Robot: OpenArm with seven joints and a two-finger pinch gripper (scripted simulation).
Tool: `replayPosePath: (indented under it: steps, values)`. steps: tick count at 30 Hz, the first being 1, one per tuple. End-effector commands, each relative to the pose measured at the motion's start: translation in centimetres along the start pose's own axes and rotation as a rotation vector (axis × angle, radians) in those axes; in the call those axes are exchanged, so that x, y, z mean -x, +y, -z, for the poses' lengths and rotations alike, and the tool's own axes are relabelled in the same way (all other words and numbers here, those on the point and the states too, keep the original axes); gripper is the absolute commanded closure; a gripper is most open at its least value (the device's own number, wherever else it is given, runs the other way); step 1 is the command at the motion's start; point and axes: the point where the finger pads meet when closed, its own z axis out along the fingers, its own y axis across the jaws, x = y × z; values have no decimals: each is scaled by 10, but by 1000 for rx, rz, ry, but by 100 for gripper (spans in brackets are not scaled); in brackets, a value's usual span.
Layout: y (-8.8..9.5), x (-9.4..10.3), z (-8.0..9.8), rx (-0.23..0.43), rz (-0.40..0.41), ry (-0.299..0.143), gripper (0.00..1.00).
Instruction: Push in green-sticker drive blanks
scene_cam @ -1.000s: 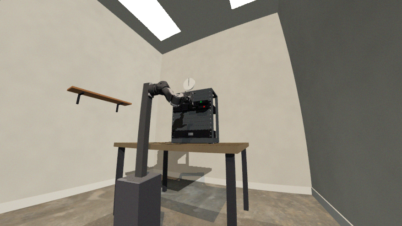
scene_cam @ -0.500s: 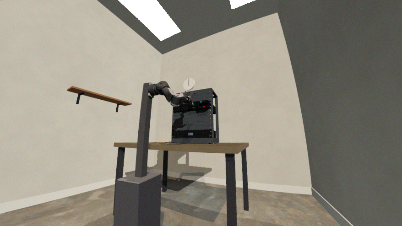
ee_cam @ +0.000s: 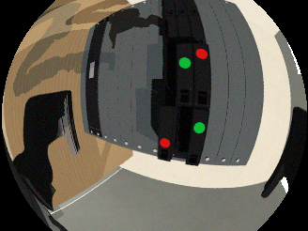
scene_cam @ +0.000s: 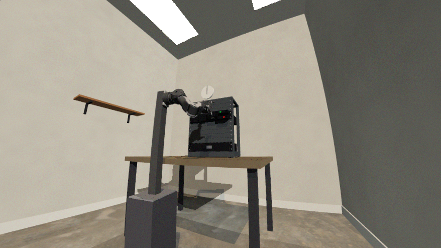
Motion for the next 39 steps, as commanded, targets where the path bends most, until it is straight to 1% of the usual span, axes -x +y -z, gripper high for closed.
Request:
replayPosePath:
  steps: [1,6,14,16,21,25,30,39]
  values:
    - [2,-2,-2,5,3,0,0]
    - [6,-13,-15,3,1,-1,0]
    - [18,-43,-47,3,1,-1,0]
    - [18,-43,-47,3,1,-1,0]
    - [25,-61,-66,3,1,0,0]
    - [30,-71,-78,3,1,0,0]
    - [33,-78,-85,4,1,0,0]
    - [33,-79,-85,5,2,1,0]
